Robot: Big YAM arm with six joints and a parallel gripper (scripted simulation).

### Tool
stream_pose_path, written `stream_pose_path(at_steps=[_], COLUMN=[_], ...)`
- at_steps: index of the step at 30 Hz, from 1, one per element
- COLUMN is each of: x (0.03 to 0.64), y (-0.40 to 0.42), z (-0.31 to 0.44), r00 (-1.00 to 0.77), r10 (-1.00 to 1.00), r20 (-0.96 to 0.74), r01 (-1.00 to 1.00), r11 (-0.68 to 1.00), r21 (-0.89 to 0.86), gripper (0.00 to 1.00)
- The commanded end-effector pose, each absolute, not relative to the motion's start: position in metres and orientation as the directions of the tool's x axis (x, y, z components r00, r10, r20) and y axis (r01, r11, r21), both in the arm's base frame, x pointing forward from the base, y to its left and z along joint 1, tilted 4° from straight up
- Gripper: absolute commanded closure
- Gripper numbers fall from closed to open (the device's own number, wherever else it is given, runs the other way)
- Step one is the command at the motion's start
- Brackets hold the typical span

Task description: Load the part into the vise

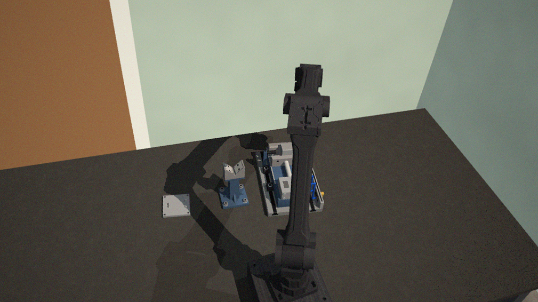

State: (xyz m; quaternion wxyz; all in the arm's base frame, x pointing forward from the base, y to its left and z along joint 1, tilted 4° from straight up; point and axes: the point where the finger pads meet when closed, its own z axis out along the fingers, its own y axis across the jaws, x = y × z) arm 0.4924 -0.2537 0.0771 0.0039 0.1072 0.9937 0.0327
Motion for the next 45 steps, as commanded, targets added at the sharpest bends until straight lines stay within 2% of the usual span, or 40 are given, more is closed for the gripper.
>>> stream_pose_path(at_steps=[1, 45], x=[0.497, 0.504], y=[-0.260, -0.250], z=[0.074, 0.032], r00=[-0.977, -0.978], r10=[0.212, 0.209], r20=[0.000, -0.008], r01=[0.211, 0.208], r11=[0.975, 0.976], r21=[0.067, 0.065], gripper=[1.00, 1.00])
